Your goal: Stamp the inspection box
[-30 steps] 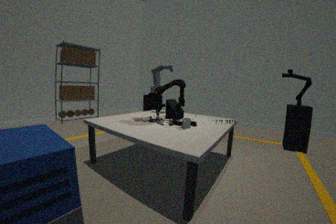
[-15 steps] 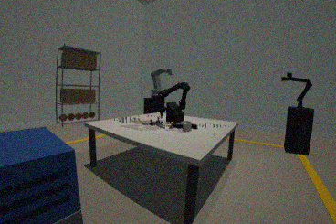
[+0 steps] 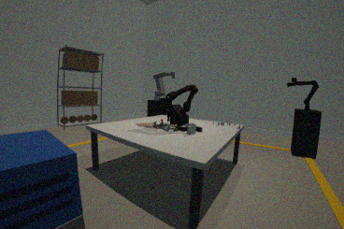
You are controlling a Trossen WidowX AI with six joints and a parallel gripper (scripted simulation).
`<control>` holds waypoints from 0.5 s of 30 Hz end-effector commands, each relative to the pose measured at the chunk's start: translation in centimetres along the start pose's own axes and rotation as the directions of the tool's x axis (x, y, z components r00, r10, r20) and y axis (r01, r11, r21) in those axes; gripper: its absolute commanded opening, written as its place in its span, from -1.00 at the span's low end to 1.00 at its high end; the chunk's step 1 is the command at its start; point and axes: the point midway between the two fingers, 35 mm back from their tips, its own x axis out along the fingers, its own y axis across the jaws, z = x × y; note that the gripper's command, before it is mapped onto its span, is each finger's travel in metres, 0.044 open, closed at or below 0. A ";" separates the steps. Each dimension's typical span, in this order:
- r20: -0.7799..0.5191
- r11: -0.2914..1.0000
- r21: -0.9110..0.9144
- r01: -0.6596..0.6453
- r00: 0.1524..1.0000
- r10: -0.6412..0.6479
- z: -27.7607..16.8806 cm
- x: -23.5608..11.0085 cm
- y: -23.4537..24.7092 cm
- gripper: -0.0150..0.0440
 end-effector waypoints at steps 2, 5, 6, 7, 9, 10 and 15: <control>0.001 0.993 0.117 -0.010 1.000 0.010 -1.3 -0.1 0.5 -0.49; 0.000 0.980 0.198 -0.011 1.000 0.012 -2.1 0.0 0.7 -0.49; 0.000 0.974 0.224 -0.012 1.000 0.012 -2.3 0.0 0.7 -0.49; 0.000 0.968 0.250 -0.012 1.000 0.012 -2.6 0.0 0.8 -0.49; -0.001 0.953 0.303 -0.012 1.000 0.013 -3.1 0.0 0.9 -0.49; -0.002 0.944 0.328 -0.012 1.000 0.014 -3.4 0.1 0.9 -0.49; -0.003 0.909 0.416 -0.013 1.000 0.015 -4.3 0.1 1.0 -0.49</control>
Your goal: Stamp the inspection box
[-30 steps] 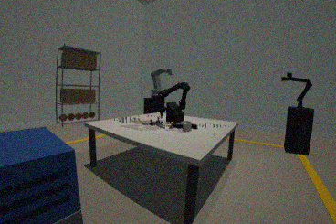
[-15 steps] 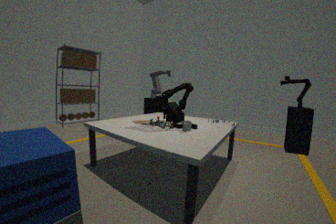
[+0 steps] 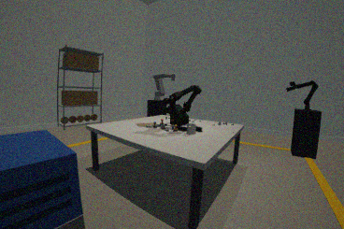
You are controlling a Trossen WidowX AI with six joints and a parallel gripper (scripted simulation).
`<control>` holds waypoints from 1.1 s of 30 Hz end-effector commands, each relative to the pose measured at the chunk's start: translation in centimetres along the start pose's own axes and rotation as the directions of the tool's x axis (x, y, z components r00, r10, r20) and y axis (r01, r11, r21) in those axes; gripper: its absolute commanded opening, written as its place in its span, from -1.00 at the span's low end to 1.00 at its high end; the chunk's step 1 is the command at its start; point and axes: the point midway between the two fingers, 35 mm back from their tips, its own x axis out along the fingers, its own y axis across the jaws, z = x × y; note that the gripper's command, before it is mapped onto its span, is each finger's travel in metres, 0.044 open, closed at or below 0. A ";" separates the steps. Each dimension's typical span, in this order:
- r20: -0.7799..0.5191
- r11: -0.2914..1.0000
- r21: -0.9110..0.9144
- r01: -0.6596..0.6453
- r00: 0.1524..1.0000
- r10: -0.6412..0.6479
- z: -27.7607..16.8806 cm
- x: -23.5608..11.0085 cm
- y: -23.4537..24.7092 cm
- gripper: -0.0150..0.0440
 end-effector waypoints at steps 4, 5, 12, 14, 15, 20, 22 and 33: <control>-0.003 0.999 0.038 -0.008 1.000 0.008 -0.5 0.1 0.0 -0.49; -0.003 0.999 0.038 -0.008 1.000 0.008 -0.5 0.2 0.0 -0.49; -0.002 0.999 0.038 -0.007 1.000 0.007 -0.5 0.6 0.0 -0.49; -0.002 0.999 0.038 -0.007 1.000 0.007 -0.5 0.8 0.0 -0.49; -0.002 0.999 0.038 -0.007 1.000 0.007 -0.5 0.8 0.0 -0.49; -0.001 0.999 0.038 -0.006 1.000 0.006 -0.5 1.2 0.1 -0.49; -0.001 0.999 0.038 -0.006 1.000 0.006 -0.5 1.3 0.1 -0.49; 0.000 0.999 0.038 -0.005 1.000 0.005 -0.5 2.0 0.1 -0.49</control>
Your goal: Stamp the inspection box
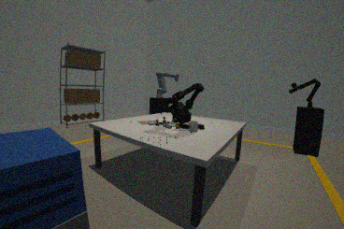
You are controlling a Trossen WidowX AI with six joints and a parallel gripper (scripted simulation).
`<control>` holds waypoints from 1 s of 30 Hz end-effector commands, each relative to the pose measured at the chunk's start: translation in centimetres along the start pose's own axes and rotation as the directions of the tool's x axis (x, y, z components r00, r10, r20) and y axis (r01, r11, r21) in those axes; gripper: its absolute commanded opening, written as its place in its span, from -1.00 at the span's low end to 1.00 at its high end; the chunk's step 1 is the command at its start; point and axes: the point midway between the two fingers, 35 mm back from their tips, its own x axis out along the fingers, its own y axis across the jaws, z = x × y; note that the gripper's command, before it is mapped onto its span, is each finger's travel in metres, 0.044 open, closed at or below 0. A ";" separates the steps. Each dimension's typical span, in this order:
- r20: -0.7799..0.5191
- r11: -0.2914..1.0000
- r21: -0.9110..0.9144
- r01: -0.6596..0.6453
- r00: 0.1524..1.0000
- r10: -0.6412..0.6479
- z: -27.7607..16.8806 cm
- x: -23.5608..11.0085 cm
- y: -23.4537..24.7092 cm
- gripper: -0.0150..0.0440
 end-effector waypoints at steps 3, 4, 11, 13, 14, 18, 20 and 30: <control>-0.007 1.000 0.007 0.003 1.000 -0.003 0.0 0.5 -0.1 -0.49; -0.007 1.000 0.007 0.003 1.000 -0.003 0.0 0.6 -0.1 -0.49; -0.007 1.000 0.007 0.004 1.000 -0.004 0.0 1.1 -0.1 -0.49; -0.007 1.000 0.007 0.004 1.000 -0.004 0.0 1.2 -0.1 -0.49; -0.007 1.000 0.007 0.004 1.000 -0.004 0.0 1.3 -0.1 -0.49; -0.006 1.000 0.007 0.005 1.000 -0.005 0.0 1.5 -0.1 -0.49; -0.006 1.000 0.007 0.005 1.000 -0.005 0.0 1.7 -0.1 -0.49; -0.006 1.000 0.007 0.006 1.000 -0.006 -0.1 2.3 -0.1 -0.49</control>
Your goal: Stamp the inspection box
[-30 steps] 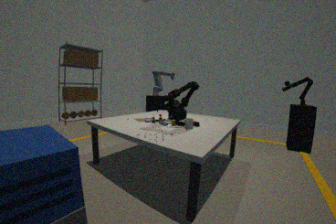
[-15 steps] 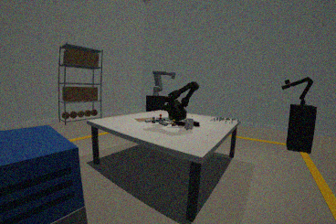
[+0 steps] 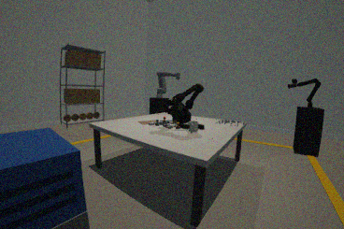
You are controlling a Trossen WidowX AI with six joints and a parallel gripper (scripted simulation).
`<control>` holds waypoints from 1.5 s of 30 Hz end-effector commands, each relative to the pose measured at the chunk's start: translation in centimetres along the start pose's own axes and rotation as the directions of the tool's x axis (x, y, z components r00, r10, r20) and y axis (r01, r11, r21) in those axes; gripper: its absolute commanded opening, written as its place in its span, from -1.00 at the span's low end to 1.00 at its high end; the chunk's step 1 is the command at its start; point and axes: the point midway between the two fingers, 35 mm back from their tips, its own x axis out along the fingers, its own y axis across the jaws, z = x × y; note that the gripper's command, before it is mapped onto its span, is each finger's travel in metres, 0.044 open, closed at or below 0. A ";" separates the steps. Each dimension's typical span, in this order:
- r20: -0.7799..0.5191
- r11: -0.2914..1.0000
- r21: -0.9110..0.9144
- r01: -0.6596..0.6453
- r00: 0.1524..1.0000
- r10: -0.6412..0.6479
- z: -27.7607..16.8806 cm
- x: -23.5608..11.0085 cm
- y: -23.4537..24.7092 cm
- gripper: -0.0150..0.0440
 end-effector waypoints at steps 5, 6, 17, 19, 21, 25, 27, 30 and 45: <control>-0.008 1.000 0.007 0.004 1.000 -0.004 0.0 0.7 -0.1 -0.49; -0.008 1.000 0.007 0.004 1.000 -0.004 0.0 0.7 -0.1 -0.49; -0.008 1.000 0.007 0.005 1.000 -0.005 -0.1 1.4 -0.2 -0.49; -0.008 1.000 0.007 0.005 1.000 -0.005 -0.1 1.6 -0.2 -0.49; -0.008 1.000 0.007 0.006 1.000 -0.006 -0.1 1.7 -0.2 -0.49; -0.008 1.000 0.007 0.006 1.000 -0.006 -0.1 2.0 -0.2 -0.49; -0.008 1.000 0.007 0.006 1.000 -0.006 -0.1 2.1 -0.2 -0.49; -0.008 1.000 0.007 0.007 1.000 -0.007 -0.2 2.3 -0.3 -0.49; -0.009 1.000 0.007 0.008 1.000 -0.008 -0.2 2.9 -0.3 -0.49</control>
